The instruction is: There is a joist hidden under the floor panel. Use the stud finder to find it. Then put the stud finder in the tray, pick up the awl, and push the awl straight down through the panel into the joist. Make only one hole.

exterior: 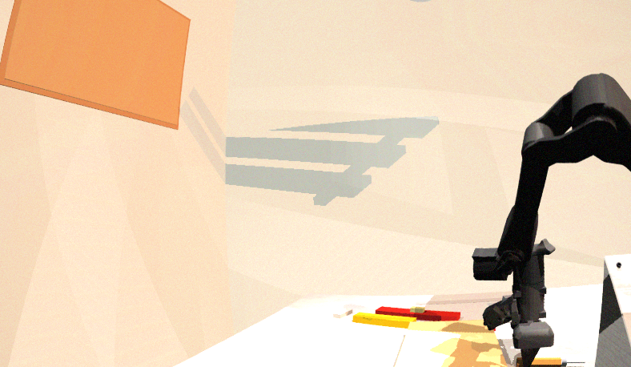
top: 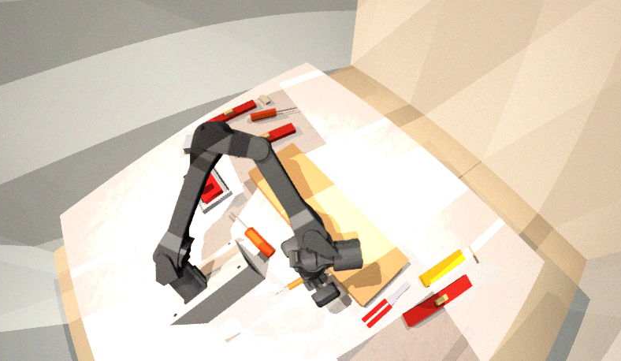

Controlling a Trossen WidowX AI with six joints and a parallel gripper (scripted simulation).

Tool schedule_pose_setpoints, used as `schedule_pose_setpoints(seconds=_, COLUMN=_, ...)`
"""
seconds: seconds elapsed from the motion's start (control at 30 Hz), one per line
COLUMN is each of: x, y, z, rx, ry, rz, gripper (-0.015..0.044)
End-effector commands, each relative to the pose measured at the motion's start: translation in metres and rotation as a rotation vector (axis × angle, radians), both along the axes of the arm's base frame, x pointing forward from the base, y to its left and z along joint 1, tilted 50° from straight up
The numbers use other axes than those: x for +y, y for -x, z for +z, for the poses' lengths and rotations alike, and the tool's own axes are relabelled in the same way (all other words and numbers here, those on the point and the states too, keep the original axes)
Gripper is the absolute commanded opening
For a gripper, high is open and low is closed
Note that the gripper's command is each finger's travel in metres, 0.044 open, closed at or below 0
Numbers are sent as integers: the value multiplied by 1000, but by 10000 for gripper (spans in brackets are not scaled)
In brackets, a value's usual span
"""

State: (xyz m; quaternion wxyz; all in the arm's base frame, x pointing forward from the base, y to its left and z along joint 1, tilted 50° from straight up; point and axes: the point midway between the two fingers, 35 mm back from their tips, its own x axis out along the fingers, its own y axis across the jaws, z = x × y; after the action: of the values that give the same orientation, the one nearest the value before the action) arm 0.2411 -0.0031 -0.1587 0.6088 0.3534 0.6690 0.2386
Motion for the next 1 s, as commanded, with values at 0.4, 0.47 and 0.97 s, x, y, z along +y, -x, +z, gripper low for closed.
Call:
schedule_pose_setpoints(seconds=0.4, x=-59, y=-2, z=45, rx=3, ry=11, rz=-7, gripper=0)
schedule_pose_setpoints(seconds=0.47, x=-70, y=0, z=55, rx=3, ry=11, rz=-6, gripper=0)
schedule_pose_setpoints(seconds=0.97, x=-101, y=20, z=83, rx=-51, ry=-45, rz=-52, gripper=0)
